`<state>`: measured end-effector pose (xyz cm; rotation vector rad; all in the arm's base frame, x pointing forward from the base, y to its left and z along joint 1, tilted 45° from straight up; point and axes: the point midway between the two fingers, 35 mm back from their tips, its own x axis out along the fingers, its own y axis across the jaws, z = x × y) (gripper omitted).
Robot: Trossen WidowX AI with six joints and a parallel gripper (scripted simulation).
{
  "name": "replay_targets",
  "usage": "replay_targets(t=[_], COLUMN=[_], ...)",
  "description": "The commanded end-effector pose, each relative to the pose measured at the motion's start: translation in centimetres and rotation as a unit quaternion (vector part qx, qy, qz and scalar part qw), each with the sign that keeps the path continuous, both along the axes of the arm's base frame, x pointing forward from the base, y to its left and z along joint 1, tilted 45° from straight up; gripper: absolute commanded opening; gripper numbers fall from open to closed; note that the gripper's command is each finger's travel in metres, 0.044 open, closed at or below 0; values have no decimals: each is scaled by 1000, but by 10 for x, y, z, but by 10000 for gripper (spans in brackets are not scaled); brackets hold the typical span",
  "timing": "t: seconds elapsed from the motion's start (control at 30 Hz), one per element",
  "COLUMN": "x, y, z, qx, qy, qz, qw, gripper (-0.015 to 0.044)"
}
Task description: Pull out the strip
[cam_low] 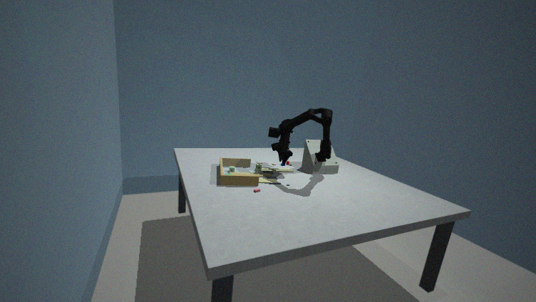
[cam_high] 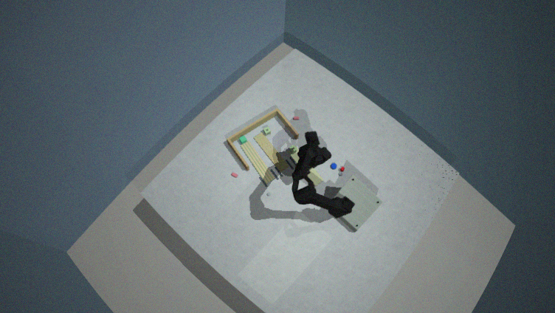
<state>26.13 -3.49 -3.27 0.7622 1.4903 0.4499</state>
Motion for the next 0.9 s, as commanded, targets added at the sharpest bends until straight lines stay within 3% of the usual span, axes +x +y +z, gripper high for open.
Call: replay_targets(t=[0.0,0.03,0.87], x=[15,19,116], y=[-3,-4,-30], z=[0,0,4], qx=[2,2,1], qy=[2,1,-2], qz=[-1,-1,-1], qw=[1000,1000,1000], gripper=[420,440,440])
